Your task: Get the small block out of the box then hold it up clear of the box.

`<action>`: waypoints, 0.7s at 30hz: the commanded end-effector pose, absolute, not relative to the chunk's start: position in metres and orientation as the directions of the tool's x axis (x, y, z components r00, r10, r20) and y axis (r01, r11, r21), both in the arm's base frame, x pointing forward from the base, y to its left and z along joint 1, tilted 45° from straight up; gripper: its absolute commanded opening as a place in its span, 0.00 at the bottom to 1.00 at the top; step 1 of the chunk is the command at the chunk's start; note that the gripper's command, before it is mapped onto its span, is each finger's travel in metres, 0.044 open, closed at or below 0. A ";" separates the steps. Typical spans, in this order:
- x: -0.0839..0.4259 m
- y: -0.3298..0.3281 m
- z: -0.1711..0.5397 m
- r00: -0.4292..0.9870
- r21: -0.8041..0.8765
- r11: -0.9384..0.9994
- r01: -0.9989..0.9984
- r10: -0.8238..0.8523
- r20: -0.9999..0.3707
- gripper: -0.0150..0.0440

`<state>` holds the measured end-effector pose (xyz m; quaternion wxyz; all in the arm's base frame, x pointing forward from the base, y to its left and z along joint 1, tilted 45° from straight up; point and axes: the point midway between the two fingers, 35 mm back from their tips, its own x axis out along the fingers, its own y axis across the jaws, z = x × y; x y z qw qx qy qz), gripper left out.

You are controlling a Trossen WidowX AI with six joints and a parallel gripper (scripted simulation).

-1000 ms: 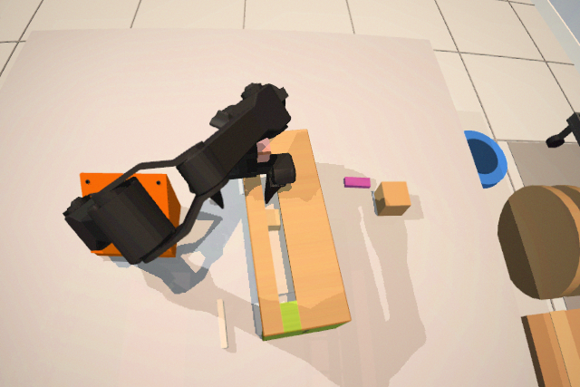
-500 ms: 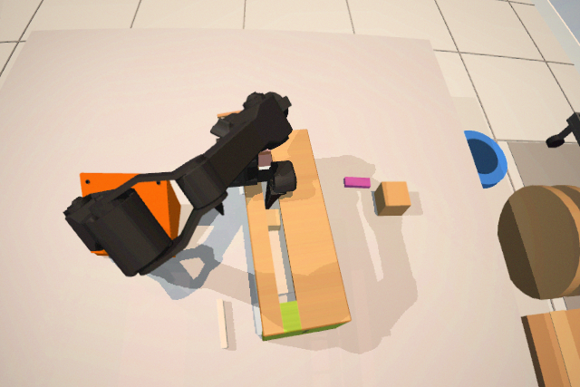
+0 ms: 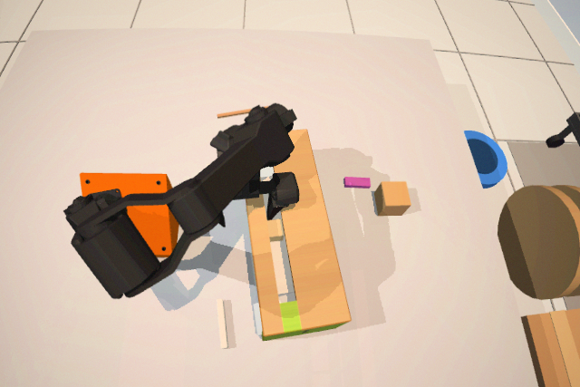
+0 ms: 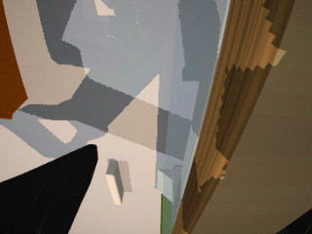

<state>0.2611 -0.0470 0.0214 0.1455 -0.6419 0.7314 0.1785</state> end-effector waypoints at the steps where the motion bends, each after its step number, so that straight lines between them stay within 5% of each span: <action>1: 0.261 -0.051 0.026 -0.128 0.075 0.106 -0.992 -0.890 -0.438 0.93; 21: 0.260 -0.075 0.049 -0.129 0.075 0.106 -0.991 -0.890 -0.436 0.93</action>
